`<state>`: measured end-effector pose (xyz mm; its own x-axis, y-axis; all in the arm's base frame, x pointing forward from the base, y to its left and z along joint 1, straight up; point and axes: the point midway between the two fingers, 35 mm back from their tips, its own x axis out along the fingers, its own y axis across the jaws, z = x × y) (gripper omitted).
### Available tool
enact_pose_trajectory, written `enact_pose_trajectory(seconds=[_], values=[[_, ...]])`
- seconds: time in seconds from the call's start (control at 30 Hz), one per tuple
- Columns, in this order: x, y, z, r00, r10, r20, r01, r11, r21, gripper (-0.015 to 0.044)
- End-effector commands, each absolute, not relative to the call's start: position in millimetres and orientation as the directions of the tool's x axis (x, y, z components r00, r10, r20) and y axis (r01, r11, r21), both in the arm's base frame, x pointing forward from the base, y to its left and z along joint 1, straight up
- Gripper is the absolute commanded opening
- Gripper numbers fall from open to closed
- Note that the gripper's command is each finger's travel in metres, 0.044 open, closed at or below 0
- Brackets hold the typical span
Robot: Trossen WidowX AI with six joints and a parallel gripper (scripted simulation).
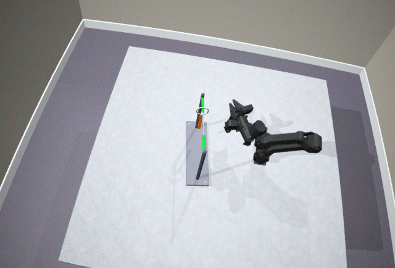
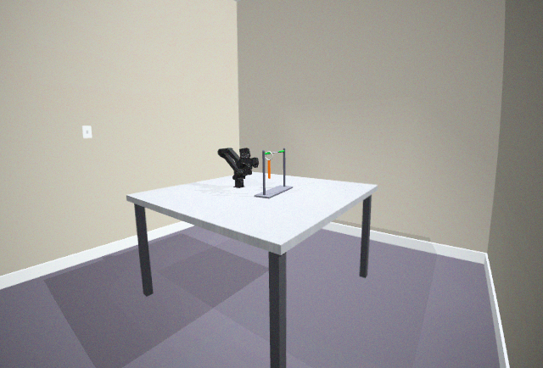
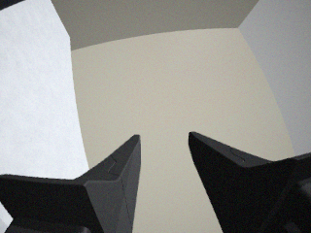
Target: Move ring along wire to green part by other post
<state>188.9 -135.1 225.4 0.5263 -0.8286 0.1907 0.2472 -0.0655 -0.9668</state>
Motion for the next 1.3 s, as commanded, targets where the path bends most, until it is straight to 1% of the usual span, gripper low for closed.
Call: enact_pose_trajectory(seconds=[0.0,0.2,0.33,0.47,0.6,0.67,0.7,0.97,1.27], values=[[204,-132,212,0.643,-0.749,0.159,0.29,0.046,-0.956,0.016],[223,-120,182,0.808,-0.588,0.042,0.288,0.331,-0.899,0.016],[229,-108,158,0.885,-0.461,-0.063,0.232,0.555,-0.798,0.016],[229,-92,134,0.933,-0.317,-0.17,0.147,0.767,-0.624,0.016],[225,-73,112,0.953,-0.159,-0.259,0.054,0.927,-0.371,0.016],[222,-66,106,0.954,-0.107,-0.281,0.026,0.961,-0.276,0.016],[222,-66,105,0.954,-0.1,-0.283,0.023,0.964,-0.264,0.016],[223,-66,106,0.956,-0.095,-0.278,0.021,0.966,-0.257,0.016],[240,-66,123,0.978,-0.022,-0.208,-0.014,0.985,-0.17,0.016]])
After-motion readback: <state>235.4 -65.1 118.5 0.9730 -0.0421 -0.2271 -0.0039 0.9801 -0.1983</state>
